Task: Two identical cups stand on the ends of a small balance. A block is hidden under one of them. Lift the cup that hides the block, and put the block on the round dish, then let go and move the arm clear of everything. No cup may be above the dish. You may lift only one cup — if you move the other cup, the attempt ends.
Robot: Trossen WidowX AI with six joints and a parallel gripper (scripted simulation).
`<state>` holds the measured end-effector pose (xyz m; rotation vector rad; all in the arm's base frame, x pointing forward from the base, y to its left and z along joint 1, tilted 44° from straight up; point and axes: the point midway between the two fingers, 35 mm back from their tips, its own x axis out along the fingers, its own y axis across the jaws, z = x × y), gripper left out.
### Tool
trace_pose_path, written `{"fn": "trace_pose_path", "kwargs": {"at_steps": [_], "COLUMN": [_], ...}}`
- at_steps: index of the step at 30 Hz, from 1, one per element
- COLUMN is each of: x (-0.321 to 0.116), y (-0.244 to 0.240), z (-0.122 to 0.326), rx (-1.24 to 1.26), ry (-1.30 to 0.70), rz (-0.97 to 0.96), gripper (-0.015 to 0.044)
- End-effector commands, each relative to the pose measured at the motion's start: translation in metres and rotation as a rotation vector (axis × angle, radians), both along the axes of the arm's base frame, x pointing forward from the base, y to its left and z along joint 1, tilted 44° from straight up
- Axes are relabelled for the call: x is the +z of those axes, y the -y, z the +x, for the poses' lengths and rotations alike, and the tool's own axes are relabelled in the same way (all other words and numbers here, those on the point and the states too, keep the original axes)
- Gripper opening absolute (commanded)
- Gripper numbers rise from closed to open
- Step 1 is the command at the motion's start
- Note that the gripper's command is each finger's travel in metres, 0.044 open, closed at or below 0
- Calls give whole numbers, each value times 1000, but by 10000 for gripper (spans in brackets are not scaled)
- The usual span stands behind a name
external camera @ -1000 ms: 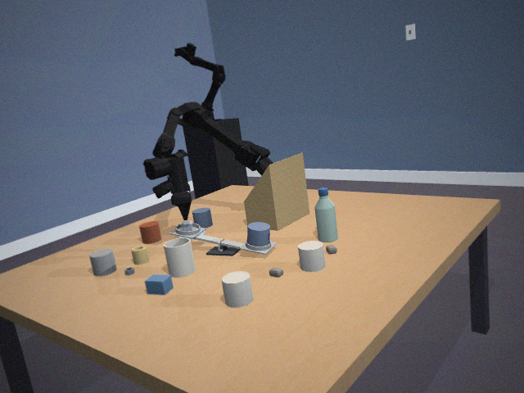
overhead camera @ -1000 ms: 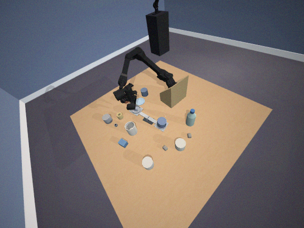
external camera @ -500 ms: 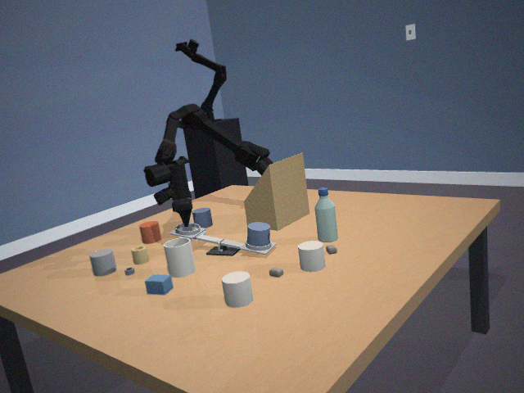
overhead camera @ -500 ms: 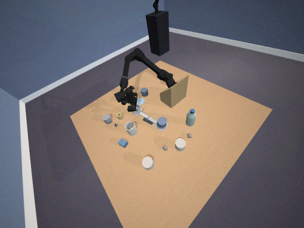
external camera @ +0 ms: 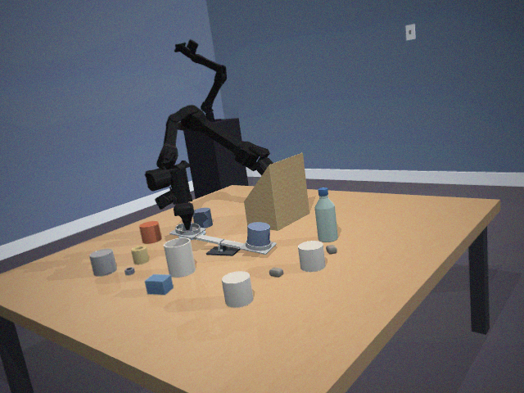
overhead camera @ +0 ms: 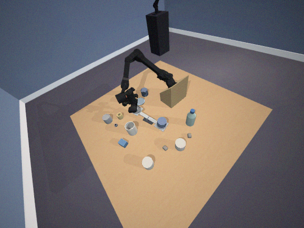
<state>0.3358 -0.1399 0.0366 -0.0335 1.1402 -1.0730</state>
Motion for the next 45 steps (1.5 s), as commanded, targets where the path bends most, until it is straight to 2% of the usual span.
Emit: {"fn": "trace_pose_path", "kwargs": {"at_steps": [1,3,7,8,19,24,45], "x": [-1,-1,6,10,63,67,73], "y": [0,0,-7,-12,-64,-66,15], "z": [0,0,2,2,1,0,-42], "rx": [3,3,3,3,3,3,-5], "ry": [-2,-2,-2,-2,-2,-2,2], "rz": [0,0,2,4,6,6,46], "gripper": [122,108,3,0,0,0,0]}}
